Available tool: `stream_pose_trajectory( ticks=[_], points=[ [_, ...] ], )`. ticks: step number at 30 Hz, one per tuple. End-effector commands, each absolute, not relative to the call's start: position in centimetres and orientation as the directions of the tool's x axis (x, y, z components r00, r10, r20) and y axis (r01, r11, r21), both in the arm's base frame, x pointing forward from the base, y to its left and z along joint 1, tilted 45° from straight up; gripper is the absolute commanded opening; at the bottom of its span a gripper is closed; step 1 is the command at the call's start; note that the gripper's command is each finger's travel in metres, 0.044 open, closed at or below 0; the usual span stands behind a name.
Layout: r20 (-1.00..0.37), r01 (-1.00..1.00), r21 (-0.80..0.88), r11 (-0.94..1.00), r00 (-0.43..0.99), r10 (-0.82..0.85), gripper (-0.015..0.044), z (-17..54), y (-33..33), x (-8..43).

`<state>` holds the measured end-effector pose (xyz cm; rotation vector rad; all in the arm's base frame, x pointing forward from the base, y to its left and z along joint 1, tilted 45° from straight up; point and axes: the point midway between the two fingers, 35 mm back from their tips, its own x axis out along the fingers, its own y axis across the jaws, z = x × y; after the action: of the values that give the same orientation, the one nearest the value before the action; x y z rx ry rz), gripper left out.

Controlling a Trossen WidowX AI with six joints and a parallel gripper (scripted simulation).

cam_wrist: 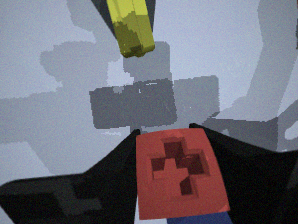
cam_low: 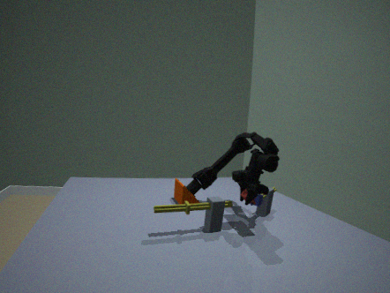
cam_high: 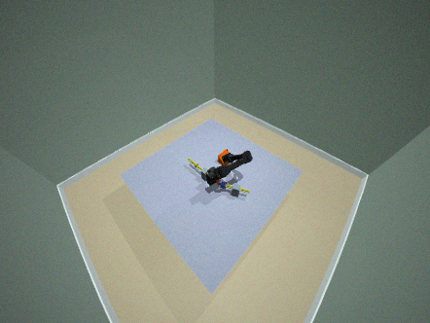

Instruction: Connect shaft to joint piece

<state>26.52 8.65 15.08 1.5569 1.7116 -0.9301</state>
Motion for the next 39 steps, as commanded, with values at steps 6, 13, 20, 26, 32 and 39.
stream_pose_trajectory(
  ticks=[6, 13, 20, 26, 32, 39],
  points=[
    [-0.741, 0.995, -0.067, 0.068, -0.095, 0.665, 0.0000, 14.4, 8.7, 26.6],
    [-0.652, 0.995, -0.052, 0.085, -0.098, 0.752, 0.0000, 13.8, 8.9, 26.6],
    [-0.555, 0.994, -0.034, 0.104, -0.105, 0.825, 0.0000, 13.3, 9.1, 26.7],
    [-0.516, 0.993, -0.023, 0.112, -0.108, 0.850, 0.0000, 13.1, 9.3, 26.7],
    [-0.507, 0.993, -0.018, 0.115, -0.108, 0.855, 0.0000, 13.1, 9.3, 26.7],
    [-0.503, 0.993, -0.016, 0.117, -0.109, 0.857, 0.0000, 13.1, 9.3, 26.7]
  ],
)
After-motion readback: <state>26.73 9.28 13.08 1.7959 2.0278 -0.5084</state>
